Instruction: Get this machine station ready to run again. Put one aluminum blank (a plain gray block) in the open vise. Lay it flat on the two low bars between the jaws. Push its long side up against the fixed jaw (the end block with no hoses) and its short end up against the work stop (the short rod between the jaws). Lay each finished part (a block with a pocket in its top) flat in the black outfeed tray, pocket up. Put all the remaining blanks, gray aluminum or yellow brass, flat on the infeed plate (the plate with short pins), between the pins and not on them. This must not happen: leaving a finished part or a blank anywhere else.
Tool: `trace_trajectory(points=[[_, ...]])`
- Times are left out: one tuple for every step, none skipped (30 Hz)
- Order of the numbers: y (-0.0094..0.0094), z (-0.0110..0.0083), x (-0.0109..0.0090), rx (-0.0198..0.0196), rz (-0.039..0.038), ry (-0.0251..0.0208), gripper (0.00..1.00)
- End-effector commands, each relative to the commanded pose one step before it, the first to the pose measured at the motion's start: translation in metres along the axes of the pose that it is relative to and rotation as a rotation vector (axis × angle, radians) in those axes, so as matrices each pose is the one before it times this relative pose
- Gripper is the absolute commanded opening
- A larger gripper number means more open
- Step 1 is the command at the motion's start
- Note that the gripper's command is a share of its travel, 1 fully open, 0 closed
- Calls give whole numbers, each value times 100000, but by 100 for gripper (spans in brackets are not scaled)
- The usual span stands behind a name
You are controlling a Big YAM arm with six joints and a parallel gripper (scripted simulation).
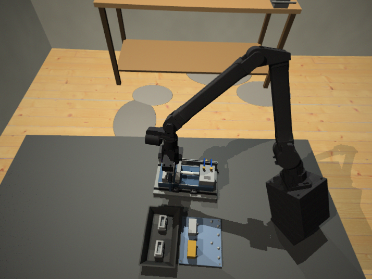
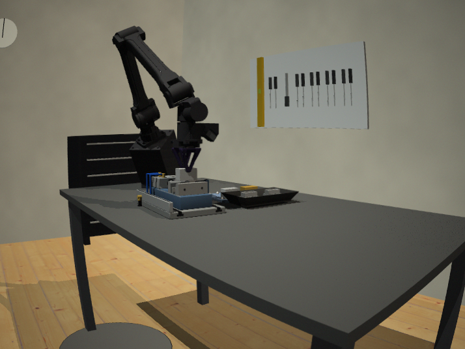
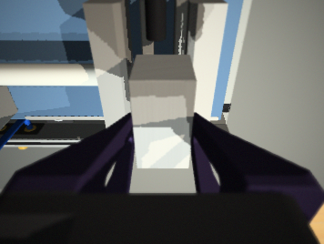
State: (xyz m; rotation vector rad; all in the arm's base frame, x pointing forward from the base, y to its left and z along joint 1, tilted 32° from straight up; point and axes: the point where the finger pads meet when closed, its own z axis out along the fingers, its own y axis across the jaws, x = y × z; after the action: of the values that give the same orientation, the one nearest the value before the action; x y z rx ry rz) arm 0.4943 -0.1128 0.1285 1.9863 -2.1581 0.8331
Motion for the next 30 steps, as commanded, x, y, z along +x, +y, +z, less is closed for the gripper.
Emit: trace_trajectory(points=[[242,470,316,160,-53,64,0],[1,-38,27,102,84,14,0],[1,-38,27,103,81,14,0],[0,-38,27,103,77,14,0],[0,-39,27,103,72,14,0],[-1,-39,25,103,66,13,0],[-2,-40,23,104,59,11,0],[-3,-40,20,105,51,9,0],[0,0,0,0,0,0,0],[0,0,0,0,0,0,0],[-6,-44,8,114,26,0,0],[-7,-44,7,112,23,-1,0],[-7,-42,8,107,23,0,0],[-6,-40,10,102,25,1,0],[-6,-38,11,96,26,2,0],[-6,-36,12,91,27,3,0],[-6,-34,12,84,26,4,0],[-5,-32,12,74,24,4,0],[-4,-30,12,66,22,4,0],[-4,-28,12,60,22,4,0],[-4,-26,12,56,22,4,0],[-4,-24,11,52,22,4,0],[-5,-22,10,48,22,4,0],[-5,-20,10,43,21,4,0],[-4,-18,9,38,20,3,0],[0,0,0,0,0,0,0],[0,0,0,0,0,0,0],[-3,-16,8,30,17,3,0],[-3,-14,7,26,15,2,0],[-3,-12,6,23,13,2,0]])
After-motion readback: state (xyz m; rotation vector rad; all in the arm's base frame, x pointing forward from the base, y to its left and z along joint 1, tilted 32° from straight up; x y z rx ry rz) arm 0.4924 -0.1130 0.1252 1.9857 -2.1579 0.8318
